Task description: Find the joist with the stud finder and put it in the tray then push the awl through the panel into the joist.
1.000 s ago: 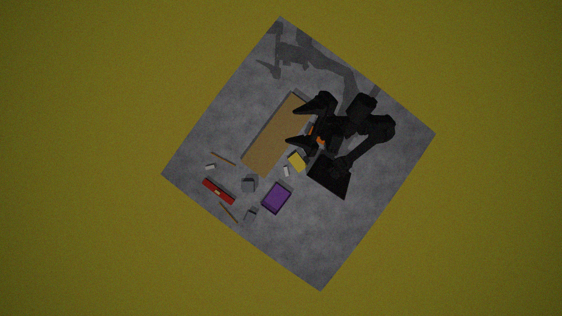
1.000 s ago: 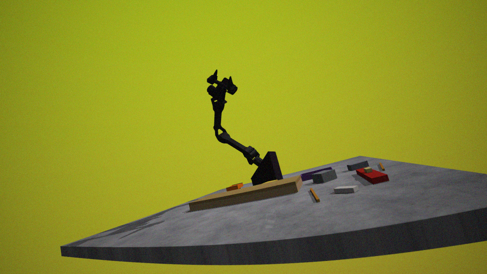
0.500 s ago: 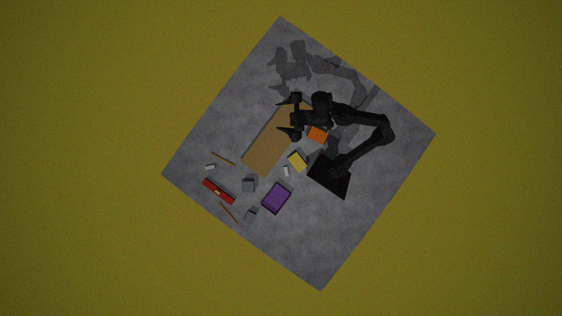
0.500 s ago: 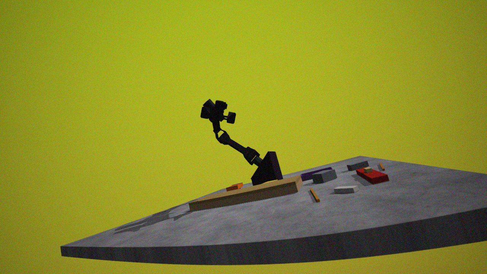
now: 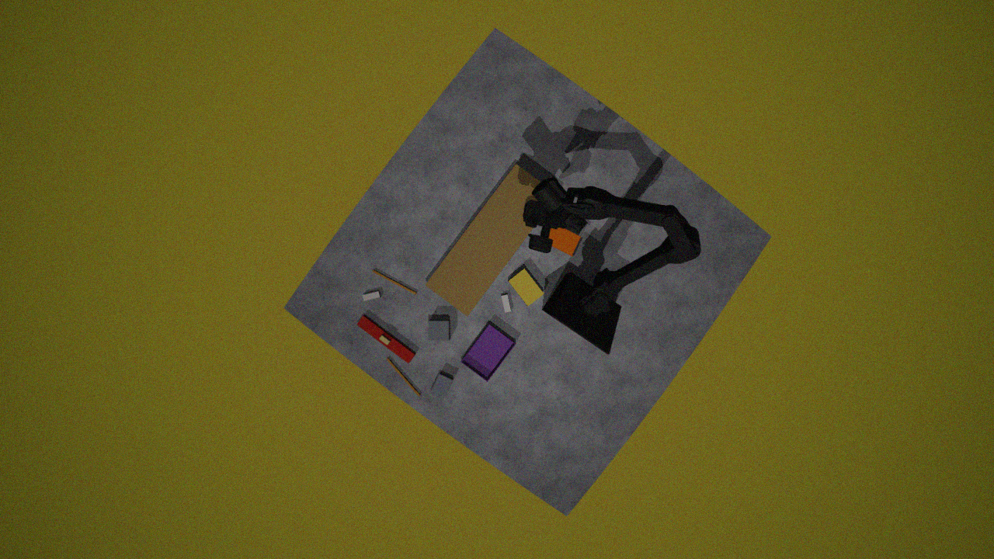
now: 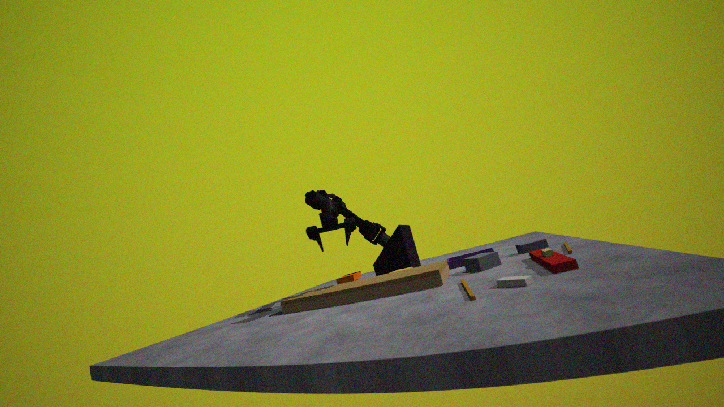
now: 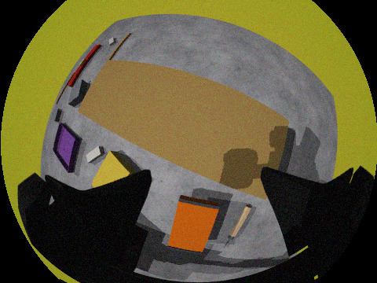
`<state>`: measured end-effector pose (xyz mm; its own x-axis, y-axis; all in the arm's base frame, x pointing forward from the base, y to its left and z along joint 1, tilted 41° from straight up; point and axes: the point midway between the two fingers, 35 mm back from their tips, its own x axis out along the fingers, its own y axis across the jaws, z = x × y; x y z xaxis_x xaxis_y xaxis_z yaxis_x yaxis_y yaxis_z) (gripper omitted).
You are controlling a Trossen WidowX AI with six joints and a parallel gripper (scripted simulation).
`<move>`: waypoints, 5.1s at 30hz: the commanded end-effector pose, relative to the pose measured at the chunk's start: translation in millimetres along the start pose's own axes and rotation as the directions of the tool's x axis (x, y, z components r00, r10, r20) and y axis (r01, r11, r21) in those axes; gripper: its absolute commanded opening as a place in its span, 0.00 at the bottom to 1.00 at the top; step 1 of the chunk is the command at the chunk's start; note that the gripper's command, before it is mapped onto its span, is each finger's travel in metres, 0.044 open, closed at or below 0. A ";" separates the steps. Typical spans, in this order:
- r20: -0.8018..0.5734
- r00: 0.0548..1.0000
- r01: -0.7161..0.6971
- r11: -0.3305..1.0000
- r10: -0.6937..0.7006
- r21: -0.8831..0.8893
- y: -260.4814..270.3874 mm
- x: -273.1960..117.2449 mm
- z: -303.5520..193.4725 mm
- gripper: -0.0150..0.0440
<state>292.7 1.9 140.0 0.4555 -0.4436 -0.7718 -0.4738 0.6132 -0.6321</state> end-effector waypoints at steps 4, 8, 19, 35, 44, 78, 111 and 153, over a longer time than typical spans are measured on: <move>-0.330 0.944 0.040 0.984 0.019 0.172 6.9 28.0 -97.2 1.00; -0.441 0.897 0.071 0.973 0.035 0.221 13.2 31.3 -132.3 1.00; -0.441 0.897 0.070 0.973 0.036 0.222 17.8 32.7 -128.8 1.00; -0.440 0.897 0.069 0.972 0.037 0.223 18.7 52.1 -134.6 1.00; -0.441 0.897 0.070 0.972 0.036 0.222 18.9 65.6 -140.4 1.00; -0.442 0.897 0.071 0.973 0.035 0.221 19.0 72.2 -144.2 0.38; -0.441 0.897 0.069 0.973 0.037 0.222 59.0 49.8 -125.0 0.25; -0.389 0.881 -0.154 0.940 0.270 0.304 48.8 50.8 -128.5 0.25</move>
<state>194.9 -74.5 59.6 -0.0203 -0.4950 -0.8687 -0.2846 0.8358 -0.4696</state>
